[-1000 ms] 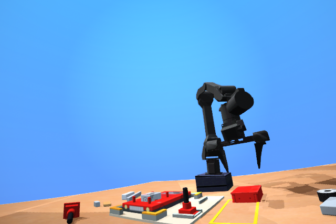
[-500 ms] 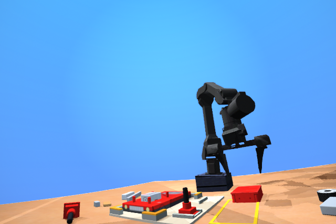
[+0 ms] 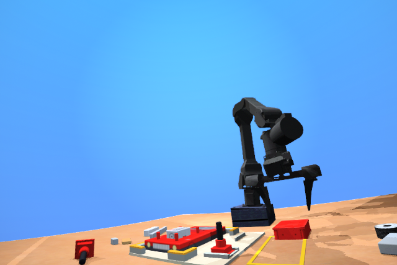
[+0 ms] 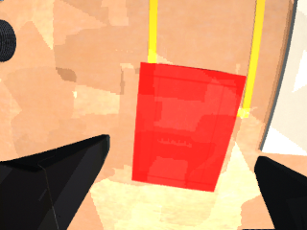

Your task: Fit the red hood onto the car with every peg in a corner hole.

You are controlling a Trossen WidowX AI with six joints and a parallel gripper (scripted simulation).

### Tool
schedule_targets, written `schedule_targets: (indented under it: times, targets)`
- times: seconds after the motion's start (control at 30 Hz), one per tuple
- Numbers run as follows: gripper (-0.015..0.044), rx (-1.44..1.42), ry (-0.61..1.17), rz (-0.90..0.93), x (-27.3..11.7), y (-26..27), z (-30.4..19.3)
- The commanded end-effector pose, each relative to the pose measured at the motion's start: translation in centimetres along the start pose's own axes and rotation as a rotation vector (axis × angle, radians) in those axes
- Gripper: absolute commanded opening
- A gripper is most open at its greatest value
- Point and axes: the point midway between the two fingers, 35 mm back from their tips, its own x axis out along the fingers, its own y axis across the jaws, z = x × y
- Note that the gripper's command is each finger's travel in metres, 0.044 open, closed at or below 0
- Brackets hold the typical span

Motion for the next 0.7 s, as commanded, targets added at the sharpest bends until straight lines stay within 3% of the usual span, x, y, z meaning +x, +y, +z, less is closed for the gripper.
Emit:
schedule_targets:
  times: [0.0,0.67]
  targets:
    - [0.044,0.003,0.001,0.002,0.4,0.0,0.0]
    - [0.044,0.003,0.002,0.002,2.0,-0.1,-0.1]
